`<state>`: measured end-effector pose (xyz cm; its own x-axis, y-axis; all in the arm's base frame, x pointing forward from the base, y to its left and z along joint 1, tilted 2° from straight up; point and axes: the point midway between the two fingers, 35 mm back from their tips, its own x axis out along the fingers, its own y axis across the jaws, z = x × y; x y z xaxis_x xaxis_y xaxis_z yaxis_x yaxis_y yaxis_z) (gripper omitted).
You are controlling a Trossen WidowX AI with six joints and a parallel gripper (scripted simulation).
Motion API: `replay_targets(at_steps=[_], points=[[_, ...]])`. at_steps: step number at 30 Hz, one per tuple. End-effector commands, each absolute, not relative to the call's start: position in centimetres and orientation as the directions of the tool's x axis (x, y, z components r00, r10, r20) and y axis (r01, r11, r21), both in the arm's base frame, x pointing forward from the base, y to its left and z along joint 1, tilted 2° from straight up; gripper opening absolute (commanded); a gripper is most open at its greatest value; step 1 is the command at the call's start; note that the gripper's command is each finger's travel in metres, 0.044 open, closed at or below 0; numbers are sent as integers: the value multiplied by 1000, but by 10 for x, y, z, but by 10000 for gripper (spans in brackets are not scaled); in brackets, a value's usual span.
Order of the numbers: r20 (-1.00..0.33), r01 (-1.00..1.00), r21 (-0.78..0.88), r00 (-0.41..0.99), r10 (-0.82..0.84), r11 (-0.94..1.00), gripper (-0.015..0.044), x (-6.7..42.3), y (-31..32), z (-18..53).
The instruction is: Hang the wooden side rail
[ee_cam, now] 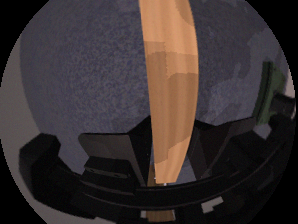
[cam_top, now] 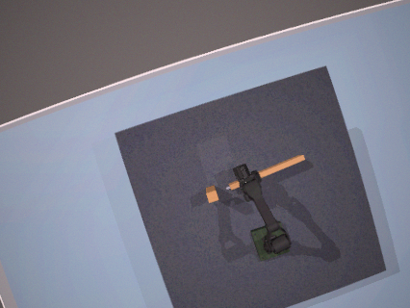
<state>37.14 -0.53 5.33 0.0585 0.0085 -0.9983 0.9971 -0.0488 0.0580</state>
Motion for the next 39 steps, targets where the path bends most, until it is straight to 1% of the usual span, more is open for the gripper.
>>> replay_targets(at_steps=[1, 39], points=[[-997, 996, 76, 76, 4, -37, 0, 374, -5, 60], [-997, 996, 76, 76, 4, -37, 0, 374, -5, 66]])
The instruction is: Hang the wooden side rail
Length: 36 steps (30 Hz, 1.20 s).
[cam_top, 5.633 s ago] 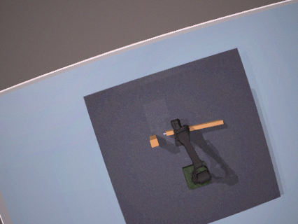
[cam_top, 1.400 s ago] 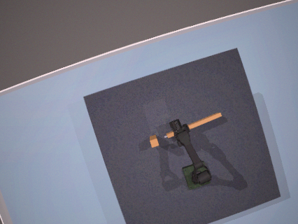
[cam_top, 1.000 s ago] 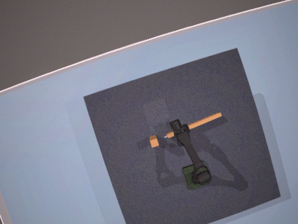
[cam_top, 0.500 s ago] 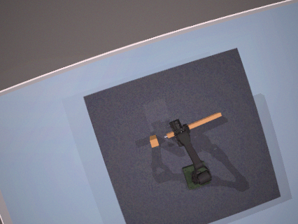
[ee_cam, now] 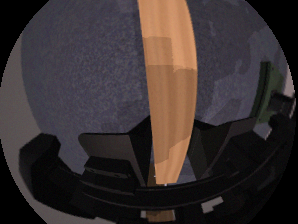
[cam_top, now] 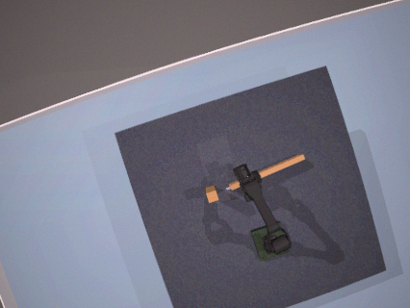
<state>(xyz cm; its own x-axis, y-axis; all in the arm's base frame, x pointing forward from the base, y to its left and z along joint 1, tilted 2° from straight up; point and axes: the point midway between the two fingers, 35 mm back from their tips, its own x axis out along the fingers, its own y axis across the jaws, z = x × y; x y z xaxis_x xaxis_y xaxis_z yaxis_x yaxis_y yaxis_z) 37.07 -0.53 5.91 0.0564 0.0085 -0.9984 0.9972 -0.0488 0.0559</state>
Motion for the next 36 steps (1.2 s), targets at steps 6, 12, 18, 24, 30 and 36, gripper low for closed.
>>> replay_targets(at_steps=[6, 12, 18, 24, 30, 36], points=[[-997, 996, 76, 76, 4, -37, 0, 374, -5, 67], [-997, 996, 76, 76, 4, -37, 0, 374, -5, 68], [-997, 996, 76, 76, 4, -37, 0, 374, -5, 69], [-997, 996, 76, 76, 4, -37, 0, 374, -5, 70], [-997, 996, 76, 76, 4, -37, 0, 374, -5, 71], [-997, 996, 76, 76, 4, -37, 0, 373, -5, 72]])
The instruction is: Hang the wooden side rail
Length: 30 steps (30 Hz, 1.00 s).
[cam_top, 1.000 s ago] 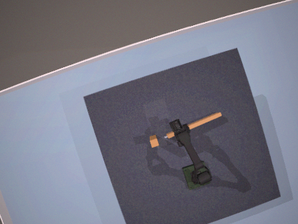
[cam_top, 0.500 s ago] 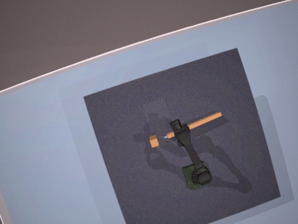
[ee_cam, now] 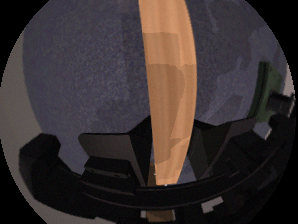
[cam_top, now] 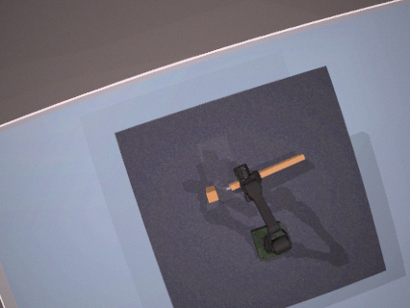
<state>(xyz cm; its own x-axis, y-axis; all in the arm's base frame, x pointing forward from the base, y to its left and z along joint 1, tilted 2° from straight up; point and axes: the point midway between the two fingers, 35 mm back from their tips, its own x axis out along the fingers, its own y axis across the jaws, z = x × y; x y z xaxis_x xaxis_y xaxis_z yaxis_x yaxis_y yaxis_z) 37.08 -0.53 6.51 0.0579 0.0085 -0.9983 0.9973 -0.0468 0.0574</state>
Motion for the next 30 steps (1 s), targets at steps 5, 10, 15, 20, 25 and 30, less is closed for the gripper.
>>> replay_targets(at_steps=[5, 10, 15, 20, 25, 30], points=[[-997, 996, 76, 76, 4, -37, 0, 373, -5, 73], [-997, 996, 76, 76, 4, -37, 0, 373, -5, 73], [-997, 996, 76, 76, 4, -37, 0, 373, -5, 74], [-997, 996, 76, 76, 4, -37, 0, 373, -5, 75], [-997, 996, 76, 76, 4, -37, 0, 373, -5, 76], [-997, 996, 76, 76, 4, -37, 0, 373, -5, 77]])
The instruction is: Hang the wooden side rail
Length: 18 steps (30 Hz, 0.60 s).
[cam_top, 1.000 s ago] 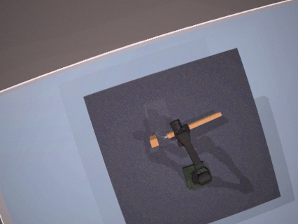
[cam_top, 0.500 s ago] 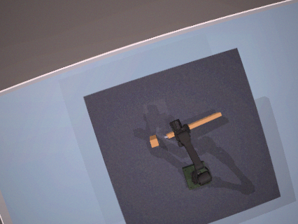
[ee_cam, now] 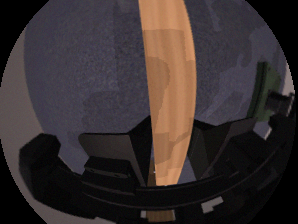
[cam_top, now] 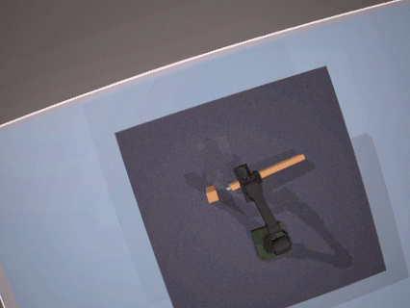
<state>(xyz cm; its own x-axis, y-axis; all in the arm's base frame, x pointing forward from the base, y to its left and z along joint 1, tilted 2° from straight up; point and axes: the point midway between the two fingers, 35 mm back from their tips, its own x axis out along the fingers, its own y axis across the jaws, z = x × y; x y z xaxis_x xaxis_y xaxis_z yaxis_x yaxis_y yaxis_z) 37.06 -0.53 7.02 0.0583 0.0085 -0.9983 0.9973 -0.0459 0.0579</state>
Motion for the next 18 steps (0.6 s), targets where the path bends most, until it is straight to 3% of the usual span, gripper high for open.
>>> replay_targets(at_steps=[1, 18], points=[[-997, 996, 76, 76, 4, -37, 0, 373, -5, 77], [-997, 996, 76, 76, 4, -37, 0, 373, -5, 80]])
